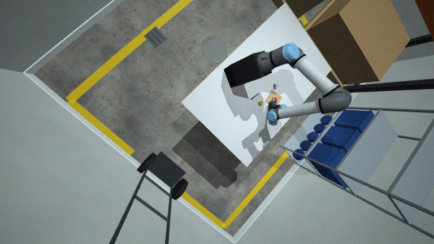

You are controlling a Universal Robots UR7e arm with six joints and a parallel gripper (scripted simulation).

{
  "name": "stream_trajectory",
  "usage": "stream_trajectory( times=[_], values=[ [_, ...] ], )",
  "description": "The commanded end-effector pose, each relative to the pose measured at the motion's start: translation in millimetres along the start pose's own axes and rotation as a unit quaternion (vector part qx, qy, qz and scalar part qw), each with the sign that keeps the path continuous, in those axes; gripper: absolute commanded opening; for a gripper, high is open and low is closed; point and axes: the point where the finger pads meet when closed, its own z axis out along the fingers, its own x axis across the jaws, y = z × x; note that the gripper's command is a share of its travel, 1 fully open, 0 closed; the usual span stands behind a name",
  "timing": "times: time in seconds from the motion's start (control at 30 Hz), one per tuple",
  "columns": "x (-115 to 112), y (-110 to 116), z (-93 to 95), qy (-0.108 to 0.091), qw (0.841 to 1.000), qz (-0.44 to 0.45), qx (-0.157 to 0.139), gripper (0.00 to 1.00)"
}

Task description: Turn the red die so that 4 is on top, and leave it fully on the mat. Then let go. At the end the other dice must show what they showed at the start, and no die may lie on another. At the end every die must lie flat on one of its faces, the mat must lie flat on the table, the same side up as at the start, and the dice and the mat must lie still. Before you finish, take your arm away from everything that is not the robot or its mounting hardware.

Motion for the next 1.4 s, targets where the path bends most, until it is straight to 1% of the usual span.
stream_trajectory(
  times=[0.0,0.63,0.67,0.73,0.77,0.83,0.87,0.93,0.97,1.03,1.07,1.2,1.23,1.37],
  values=[
    [0.4,-0.1,-0.4,0.0,1.0,0.0,0.0,0.57],
    [0.4,-0.1,-0.4,0.0,1.0,0.0,0.0,0.57],
    [0.4,-0.1,-0.4,0.0,1.0,0.0,0.0,0.63],
    [0.4,-0.1,-0.4,0.0,1.0,0.0,0.0,0.63],
    [0.4,-0.1,-0.4,0.0,1.0,0.0,0.0,0.69],
    [0.4,-0.1,-0.4,0.0,1.0,0.0,0.0,0.69],
    [0.4,-0.1,-0.4,0.0,1.0,0.0,0.0,0.75],
    [0.4,-0.1,-0.4,0.0,1.0,0.0,0.0,0.75],
    [0.4,-0.1,-0.4,0.0,1.0,0.0,0.0,0.81],
    [0.4,-0.1,-0.4,0.0,1.0,0.0,0.0,0.81],
    [0.4,-0.1,-0.4,0.0,1.0,0.0,0.0,0.87],
    [0.4,-0.1,-0.4,0.0,1.0,0.0,0.0,0.87],
    [0.4,-0.1,-0.4,0.0,1.0,0.0,0.0,1.0],
    [0.4,-0.1,-0.4,0.0,1.0,0.0,0.0,1.0]
  ],
)
